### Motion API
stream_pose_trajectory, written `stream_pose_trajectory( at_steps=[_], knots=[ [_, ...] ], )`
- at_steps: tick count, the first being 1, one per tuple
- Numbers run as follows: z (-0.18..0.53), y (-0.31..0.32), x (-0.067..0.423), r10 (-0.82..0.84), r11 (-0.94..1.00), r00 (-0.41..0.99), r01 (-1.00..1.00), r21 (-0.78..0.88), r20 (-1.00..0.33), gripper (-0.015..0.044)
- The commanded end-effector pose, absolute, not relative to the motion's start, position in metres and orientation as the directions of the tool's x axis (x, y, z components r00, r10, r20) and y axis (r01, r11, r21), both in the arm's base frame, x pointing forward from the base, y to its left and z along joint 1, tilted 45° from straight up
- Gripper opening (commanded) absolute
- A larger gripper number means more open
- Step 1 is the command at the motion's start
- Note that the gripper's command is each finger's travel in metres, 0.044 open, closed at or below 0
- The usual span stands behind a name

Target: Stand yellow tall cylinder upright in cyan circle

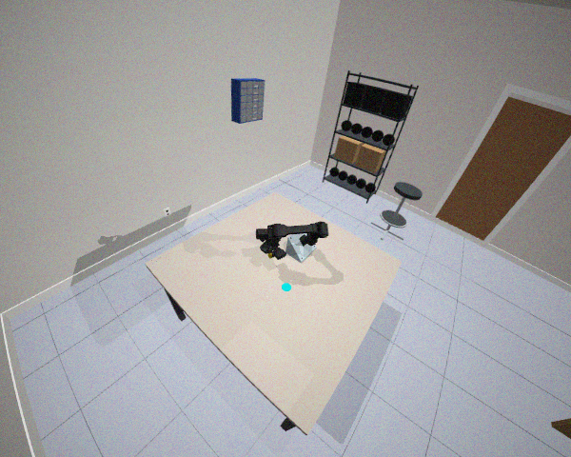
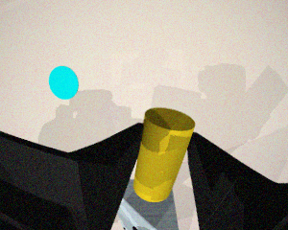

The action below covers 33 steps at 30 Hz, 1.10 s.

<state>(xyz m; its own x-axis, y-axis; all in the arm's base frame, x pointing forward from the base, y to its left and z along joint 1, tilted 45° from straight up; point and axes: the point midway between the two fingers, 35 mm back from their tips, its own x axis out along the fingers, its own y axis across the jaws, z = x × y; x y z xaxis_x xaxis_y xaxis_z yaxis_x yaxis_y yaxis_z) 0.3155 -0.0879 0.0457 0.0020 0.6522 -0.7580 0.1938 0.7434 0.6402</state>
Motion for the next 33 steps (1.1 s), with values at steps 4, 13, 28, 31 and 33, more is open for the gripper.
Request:
stream_pose_trajectory(
  at_steps=[4,13,28,31,33],
  knots=[
    [0.062,-0.074,0.324,0.654,0.738,0.01,0.209,0.642,-0.756,0.0105],
    [0.08,-0.055,0.33,0.658,0.731,0.012,0.232,0.642,-0.753,0.0105],
    [0.11,-0.022,0.337,0.671,0.709,0.011,0.279,0.647,-0.741,0.0105],
    [0.116,-0.016,0.338,0.675,0.704,0.01,0.291,0.649,-0.737,0.0105],
    [0.12,-0.011,0.338,0.678,0.699,0.01,0.298,0.65,-0.735,0.0105]
  ],
)
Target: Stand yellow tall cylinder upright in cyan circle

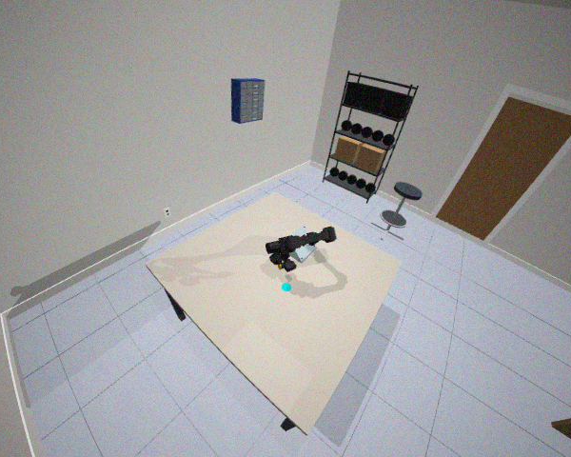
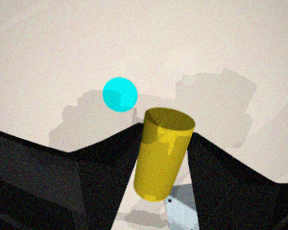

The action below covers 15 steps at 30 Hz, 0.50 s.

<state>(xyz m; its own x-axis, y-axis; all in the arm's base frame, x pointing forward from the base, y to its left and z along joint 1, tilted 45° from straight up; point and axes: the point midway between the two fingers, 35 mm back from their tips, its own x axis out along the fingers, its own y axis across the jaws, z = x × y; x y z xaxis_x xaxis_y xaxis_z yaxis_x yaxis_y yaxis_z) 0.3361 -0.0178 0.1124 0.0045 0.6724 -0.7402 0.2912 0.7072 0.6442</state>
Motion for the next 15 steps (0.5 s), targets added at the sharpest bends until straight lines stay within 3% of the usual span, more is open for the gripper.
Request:
stream_pose_trajectory(
  at_steps=[1,15],
  knots=[
    [0.122,-0.009,0.338,0.68,0.697,0.009,0.302,0.65,-0.734,0.0105],
    [0.15,0.022,0.337,0.7,0.667,0.001,0.354,0.655,-0.714,0.0105]
  ],
)
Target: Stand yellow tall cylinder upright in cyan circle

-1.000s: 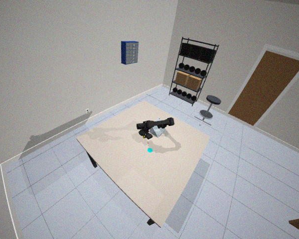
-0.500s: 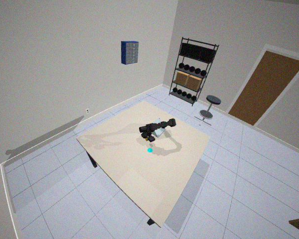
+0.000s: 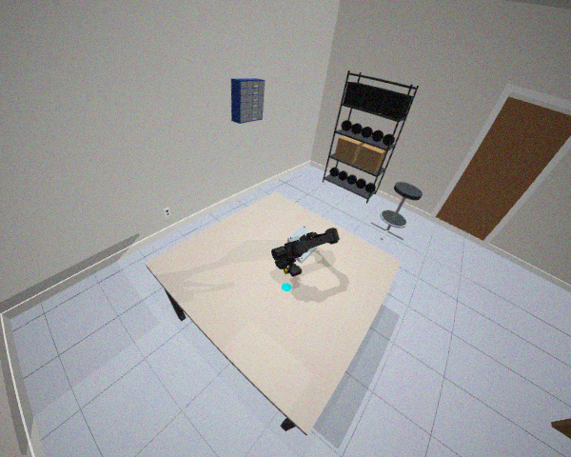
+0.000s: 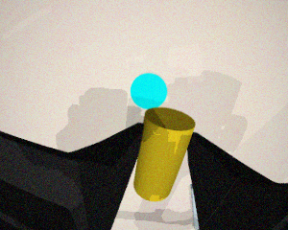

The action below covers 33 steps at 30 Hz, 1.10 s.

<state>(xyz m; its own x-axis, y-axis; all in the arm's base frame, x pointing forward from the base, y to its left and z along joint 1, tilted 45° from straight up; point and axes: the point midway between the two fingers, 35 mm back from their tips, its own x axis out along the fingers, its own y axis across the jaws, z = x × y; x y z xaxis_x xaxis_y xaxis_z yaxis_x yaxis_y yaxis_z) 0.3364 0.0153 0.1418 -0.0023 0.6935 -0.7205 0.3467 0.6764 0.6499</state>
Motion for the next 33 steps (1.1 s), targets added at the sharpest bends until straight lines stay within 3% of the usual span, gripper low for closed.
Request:
stream_pose_trajectory(
  at_steps=[1,33],
  knots=[
    [0.152,0.024,0.337,0.702,0.665,0.0,0.357,0.656,-0.712,0.0105],
    [0.138,0.035,0.331,0.585,0.761,0.028,0.326,0.561,-0.81,0.0105]
  ],
)
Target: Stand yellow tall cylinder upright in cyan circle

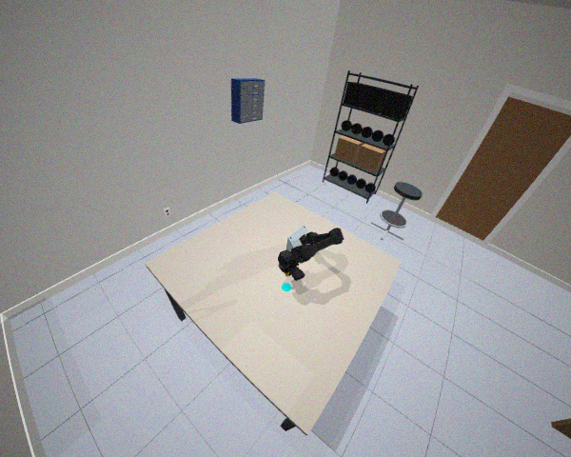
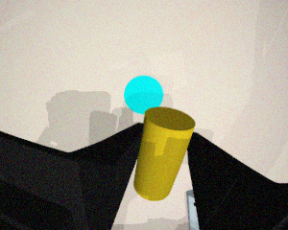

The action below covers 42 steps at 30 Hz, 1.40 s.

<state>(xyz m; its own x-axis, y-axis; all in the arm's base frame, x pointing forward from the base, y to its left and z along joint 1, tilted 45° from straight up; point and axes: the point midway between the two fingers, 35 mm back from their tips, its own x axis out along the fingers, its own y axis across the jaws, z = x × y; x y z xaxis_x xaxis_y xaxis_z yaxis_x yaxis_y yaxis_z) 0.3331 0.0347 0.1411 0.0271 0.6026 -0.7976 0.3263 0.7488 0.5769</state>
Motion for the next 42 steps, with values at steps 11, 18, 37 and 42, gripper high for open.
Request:
stream_pose_trajectory(
  at_steps=[11,18,37,42],
  knots=[
    [0.132,0.037,0.33,0.532,0.795,0.052,0.313,0.519,-0.845,0.0105],
    [0.128,0.038,0.33,0.497,0.814,0.072,0.306,0.493,-0.865,0.0105],
    [0.119,0.041,0.33,0.404,0.855,0.136,0.295,0.427,-0.904,0.0105],
    [0.118,0.041,0.331,0.38,0.863,0.156,0.294,0.41,-0.912,0.0105]
  ],
)
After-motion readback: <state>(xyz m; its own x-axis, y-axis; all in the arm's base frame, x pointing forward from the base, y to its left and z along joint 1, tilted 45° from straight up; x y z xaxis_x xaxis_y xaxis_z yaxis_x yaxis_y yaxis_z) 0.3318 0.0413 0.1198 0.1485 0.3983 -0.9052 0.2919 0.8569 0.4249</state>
